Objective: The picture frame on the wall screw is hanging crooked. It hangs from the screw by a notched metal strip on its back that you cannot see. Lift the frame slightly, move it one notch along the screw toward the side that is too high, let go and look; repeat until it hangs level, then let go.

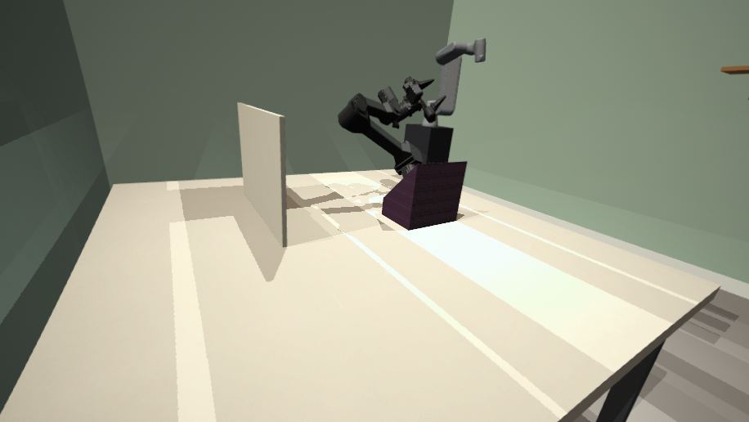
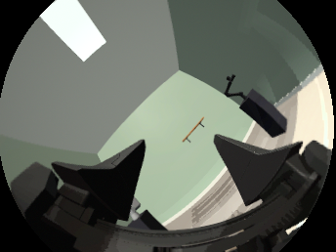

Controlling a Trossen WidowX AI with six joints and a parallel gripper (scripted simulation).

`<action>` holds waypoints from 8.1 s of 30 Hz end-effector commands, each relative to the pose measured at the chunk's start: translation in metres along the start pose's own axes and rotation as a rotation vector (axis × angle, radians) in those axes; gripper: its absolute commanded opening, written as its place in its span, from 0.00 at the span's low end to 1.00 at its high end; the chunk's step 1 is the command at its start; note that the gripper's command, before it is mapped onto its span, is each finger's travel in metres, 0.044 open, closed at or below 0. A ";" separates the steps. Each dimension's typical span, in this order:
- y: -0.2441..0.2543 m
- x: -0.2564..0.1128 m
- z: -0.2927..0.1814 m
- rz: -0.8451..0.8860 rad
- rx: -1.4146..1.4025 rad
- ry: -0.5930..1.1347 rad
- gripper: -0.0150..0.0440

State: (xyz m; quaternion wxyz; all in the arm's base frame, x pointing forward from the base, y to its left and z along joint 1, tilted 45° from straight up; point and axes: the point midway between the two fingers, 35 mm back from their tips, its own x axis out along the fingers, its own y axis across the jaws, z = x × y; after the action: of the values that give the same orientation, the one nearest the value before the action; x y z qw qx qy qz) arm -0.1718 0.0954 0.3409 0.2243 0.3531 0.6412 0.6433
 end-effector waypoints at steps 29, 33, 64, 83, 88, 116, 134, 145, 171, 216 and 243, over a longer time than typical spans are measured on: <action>0.005 -0.338 -0.089 0.318 0.142 2.231 0.69; 0.005 -0.377 -0.039 0.413 0.216 2.543 0.69; -0.022 -0.374 0.177 0.874 0.714 3.587 0.69; -0.022 -0.374 0.177 0.874 0.714 3.587 0.69; -0.022 -0.374 0.177 0.874 0.714 3.587 0.69; -0.022 -0.374 0.177 0.874 0.714 3.587 0.69; -0.022 -0.374 0.177 0.874 0.714 3.587 0.69; -0.022 -0.374 0.177 0.874 0.714 3.587 0.69; -0.032 -0.448 0.196 0.874 0.719 3.585 0.69; -0.014 -0.514 0.252 0.867 0.726 3.585 0.69; -0.008 -0.537 0.272 0.865 0.729 3.584 0.69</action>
State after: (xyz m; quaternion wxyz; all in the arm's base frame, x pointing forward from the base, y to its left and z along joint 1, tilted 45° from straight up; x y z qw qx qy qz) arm 0.3761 -0.1200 0.2224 0.8554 0.5127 -0.0478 -0.0559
